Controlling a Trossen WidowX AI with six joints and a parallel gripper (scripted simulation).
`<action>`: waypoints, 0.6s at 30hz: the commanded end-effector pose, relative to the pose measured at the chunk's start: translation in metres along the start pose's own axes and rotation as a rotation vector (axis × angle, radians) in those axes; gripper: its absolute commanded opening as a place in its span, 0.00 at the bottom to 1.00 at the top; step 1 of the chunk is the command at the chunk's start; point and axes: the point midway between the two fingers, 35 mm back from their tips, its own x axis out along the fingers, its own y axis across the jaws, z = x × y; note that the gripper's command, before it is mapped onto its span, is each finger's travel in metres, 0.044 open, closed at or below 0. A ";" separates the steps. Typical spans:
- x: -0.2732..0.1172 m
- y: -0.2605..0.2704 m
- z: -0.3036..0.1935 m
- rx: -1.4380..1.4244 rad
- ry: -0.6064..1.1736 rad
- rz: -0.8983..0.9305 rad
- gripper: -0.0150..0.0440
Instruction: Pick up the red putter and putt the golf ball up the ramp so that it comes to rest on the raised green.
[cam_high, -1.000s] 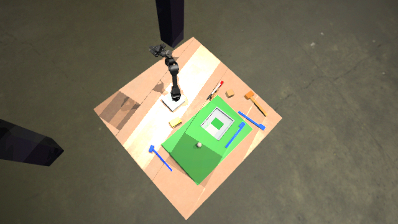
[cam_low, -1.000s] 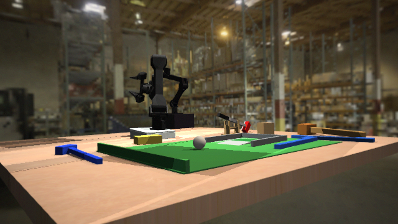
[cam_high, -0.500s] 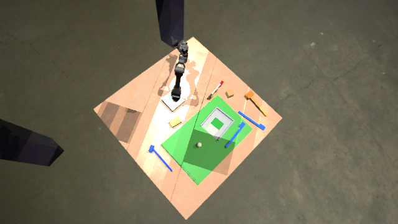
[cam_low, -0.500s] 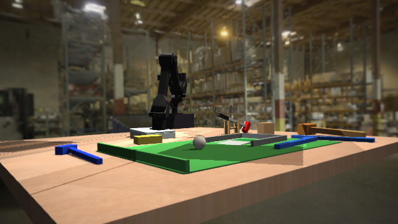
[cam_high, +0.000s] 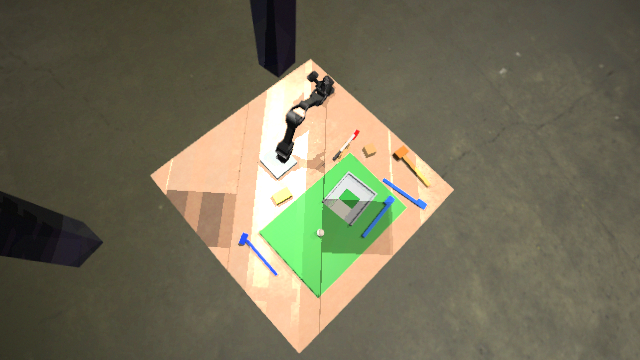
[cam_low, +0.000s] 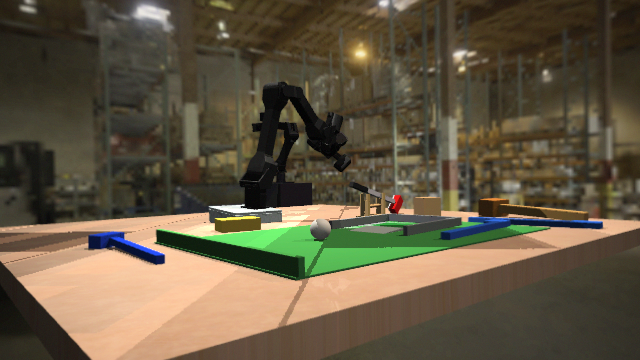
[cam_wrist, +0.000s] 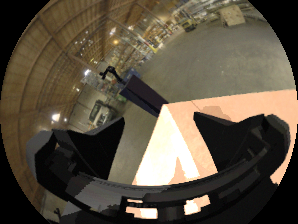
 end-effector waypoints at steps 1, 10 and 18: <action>-0.041 -0.060 0.024 -0.081 0.003 -0.223 1.00; -0.138 -0.155 0.029 -0.166 0.161 -0.588 1.00; -0.243 -0.203 0.007 -0.188 0.413 -0.812 1.00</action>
